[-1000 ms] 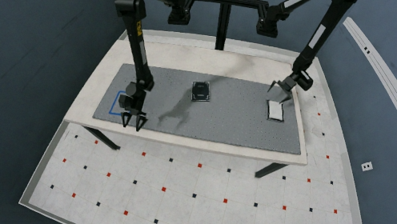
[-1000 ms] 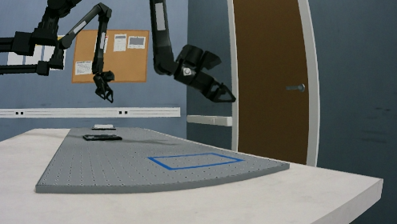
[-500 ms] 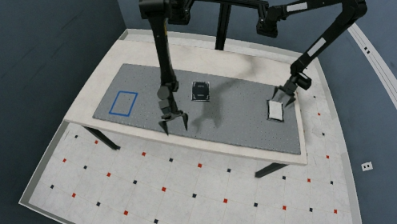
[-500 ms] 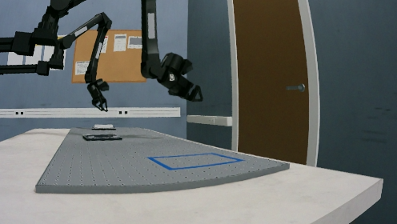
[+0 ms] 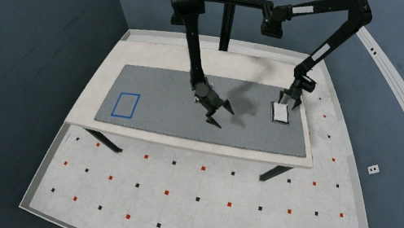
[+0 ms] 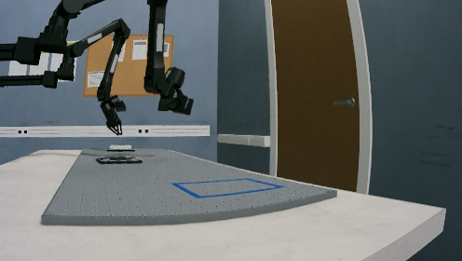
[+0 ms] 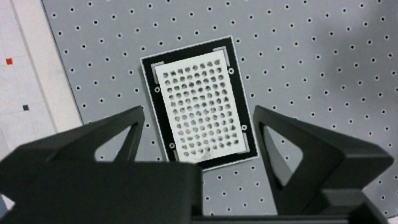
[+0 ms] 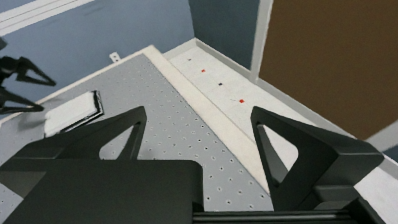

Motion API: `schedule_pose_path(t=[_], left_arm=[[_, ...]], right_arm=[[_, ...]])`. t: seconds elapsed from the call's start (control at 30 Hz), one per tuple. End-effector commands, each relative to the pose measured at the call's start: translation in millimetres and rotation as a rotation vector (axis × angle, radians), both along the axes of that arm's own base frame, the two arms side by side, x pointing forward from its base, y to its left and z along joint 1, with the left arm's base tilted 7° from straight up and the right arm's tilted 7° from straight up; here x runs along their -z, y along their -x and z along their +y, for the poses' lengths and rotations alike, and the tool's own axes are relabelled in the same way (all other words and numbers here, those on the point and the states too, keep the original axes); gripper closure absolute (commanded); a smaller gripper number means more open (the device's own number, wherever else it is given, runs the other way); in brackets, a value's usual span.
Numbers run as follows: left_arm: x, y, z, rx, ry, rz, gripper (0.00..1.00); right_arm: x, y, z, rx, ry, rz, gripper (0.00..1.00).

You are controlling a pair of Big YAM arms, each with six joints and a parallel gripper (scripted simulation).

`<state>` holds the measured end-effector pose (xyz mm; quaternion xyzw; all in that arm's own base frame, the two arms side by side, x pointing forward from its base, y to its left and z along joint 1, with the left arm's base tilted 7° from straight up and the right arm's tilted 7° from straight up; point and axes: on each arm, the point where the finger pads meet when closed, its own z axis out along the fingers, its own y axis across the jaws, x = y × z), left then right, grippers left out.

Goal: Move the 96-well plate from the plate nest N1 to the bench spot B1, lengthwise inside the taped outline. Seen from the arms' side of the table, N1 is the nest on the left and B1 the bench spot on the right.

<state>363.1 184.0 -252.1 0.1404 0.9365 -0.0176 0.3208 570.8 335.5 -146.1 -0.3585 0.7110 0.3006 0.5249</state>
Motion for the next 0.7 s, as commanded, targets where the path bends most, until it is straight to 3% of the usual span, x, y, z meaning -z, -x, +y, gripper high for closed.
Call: schedule_pose_path(t=[0.0, 0.37, 0.43, 0.67], left_arm=[[-8, -15, 0, -0.056, 0.002, 0.066, 0.0], [4, -12, -5, -0.182, -0.014, 0.305, 0.0], [4, -12, -5, -0.182, -0.014, 0.305, 0.0], [14, -11, -7, -0.259, -0.037, 0.462, 0.0]], right_arm=[[-5, 62, 77, -0.246, 0.043, -0.107, 0.0], [-5, 194, 171, -0.664, 0.016, -0.179, 0.0], [-5, 194, 171, -0.664, 0.016, -0.179, 0.0], [-2, 200, 171, -0.7, 0.023, -0.181, 0.0]])
